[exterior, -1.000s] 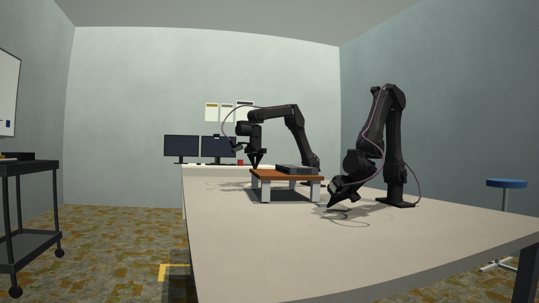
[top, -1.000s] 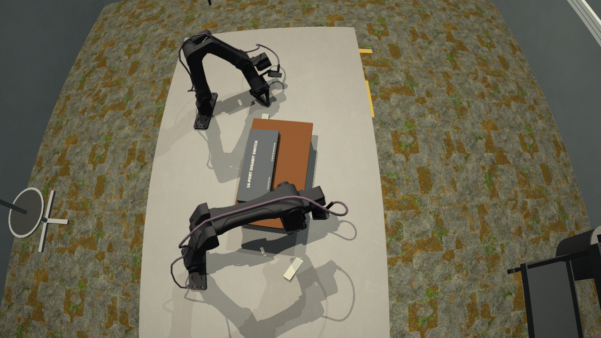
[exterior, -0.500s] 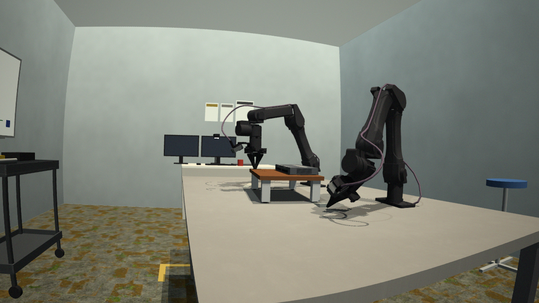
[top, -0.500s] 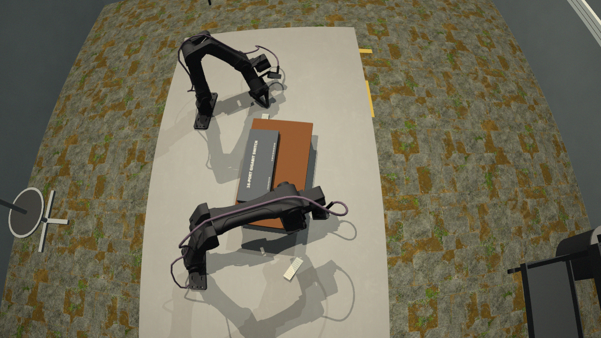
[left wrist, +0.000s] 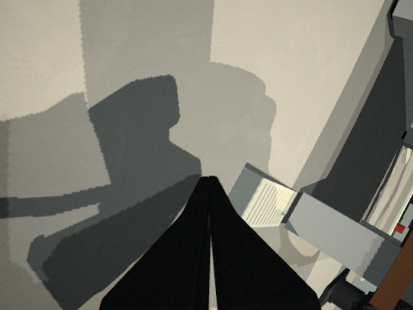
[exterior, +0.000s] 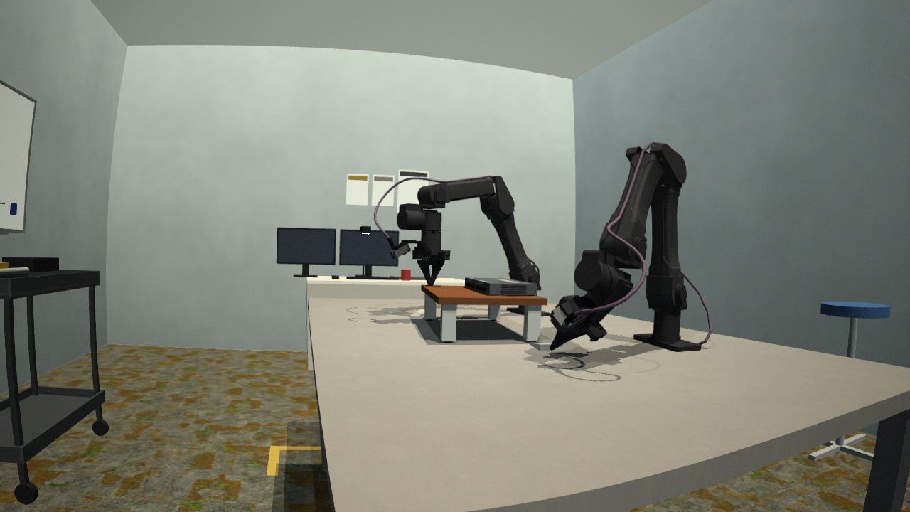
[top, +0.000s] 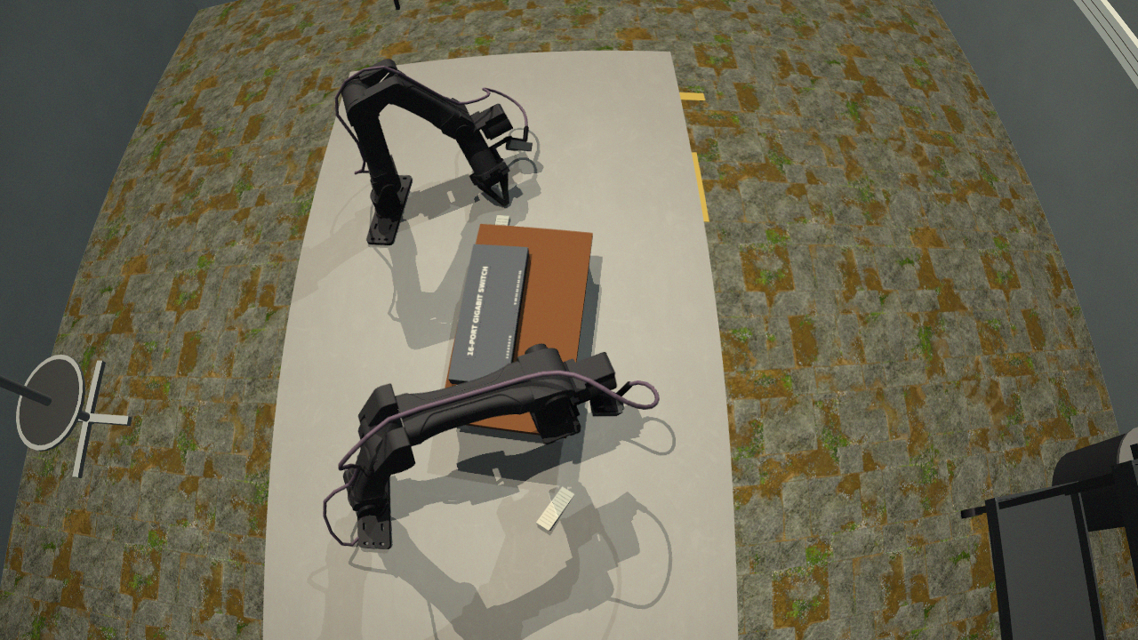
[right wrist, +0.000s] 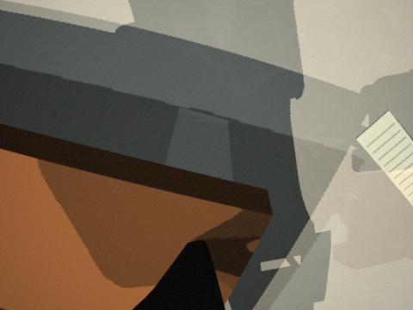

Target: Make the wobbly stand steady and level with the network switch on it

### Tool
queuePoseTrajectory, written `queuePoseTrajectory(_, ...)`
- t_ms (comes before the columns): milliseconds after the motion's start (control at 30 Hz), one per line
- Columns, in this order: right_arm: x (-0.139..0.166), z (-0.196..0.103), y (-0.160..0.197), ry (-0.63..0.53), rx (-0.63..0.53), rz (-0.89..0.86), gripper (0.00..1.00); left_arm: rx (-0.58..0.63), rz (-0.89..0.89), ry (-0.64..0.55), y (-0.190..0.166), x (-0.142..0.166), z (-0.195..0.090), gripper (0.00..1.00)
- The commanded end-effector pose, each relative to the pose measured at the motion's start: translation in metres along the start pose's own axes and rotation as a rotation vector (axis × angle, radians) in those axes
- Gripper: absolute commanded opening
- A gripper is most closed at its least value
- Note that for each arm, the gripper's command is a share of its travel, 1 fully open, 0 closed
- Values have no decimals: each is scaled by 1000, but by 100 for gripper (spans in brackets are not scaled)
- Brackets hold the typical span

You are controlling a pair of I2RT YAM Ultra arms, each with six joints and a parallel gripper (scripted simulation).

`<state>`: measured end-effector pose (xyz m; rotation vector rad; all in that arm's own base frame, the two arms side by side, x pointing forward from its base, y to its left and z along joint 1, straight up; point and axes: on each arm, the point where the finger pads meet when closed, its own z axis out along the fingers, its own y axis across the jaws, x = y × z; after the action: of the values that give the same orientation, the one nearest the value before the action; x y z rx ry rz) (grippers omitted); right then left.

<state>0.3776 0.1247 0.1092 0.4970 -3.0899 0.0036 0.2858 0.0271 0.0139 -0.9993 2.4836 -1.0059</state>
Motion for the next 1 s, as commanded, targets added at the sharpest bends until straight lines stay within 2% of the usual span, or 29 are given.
queuePoseTrajectory(0, -1, 4, 3, -1, 1, -6, 0, 12, 18, -10, -4, 6, 1, 0)
queuePoseTrajectory(33, -1, 4, 3, -1, 1, -6, 0, 14, 32, -25, -8, -1, -1, 0)
queuePoseTrajectory(200, -1, 4, 3, -1, 1, -6, 0, 1, 18, -12, -3, 8, 2, 0)
queuePoseTrajectory(267, -1, 4, 3, -1, 1, -6, 0, 14, 29, -23, -9, 1, 0, 0)
queuePoseTrajectory(400, -1, 4, 3, -1, 1, -6, 0, 6, 17, -12, -5, 8, 3, 0)
queuePoseTrajectory(700, -1, 4, 3, -1, 1, -6, 0, 26, 46, -24, -16, 3, 2, 0)
queuePoseTrajectory(767, -1, 4, 3, -1, 1, -6, 0, 0, 16, -12, -6, 14, 6, 0)
queuePoseTrajectory(833, -1, 4, 3, -1, 1, -6, 0, 13, 26, -21, -12, 7, 5, 0)
queuePoseTrajectory(967, -1, 4, 3, -1, 1, -6, 0, 6, 17, -13, -9, 14, 7, 0)
